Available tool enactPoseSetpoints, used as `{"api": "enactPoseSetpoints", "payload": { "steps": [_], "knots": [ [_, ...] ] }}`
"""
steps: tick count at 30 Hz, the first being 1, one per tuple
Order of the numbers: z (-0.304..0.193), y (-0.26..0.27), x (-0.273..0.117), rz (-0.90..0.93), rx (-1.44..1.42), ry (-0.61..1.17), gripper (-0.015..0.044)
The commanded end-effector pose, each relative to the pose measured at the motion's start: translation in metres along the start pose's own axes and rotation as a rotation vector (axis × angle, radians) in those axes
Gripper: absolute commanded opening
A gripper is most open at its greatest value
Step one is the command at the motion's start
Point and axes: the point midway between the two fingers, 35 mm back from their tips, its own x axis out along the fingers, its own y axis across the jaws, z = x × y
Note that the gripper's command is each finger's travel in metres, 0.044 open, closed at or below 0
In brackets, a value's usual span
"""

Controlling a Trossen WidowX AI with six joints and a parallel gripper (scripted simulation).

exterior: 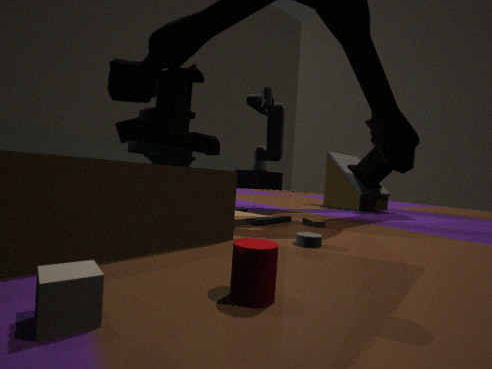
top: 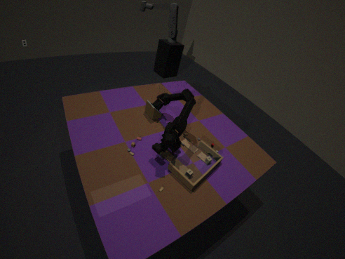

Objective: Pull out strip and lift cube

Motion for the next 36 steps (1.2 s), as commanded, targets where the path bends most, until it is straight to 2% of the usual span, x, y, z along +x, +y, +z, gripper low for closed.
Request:
{"api": "enactPoseSetpoints", "payload": {
  "steps": [1, 36],
  "knots": [
    [-0.007, 0.001, 0.001, -0.003, -0.003, 0.003, 0.0],
    [-0.06, 0.001, 0.007, -0.003, -0.001, 0.005, 0.0]
  ]
}}
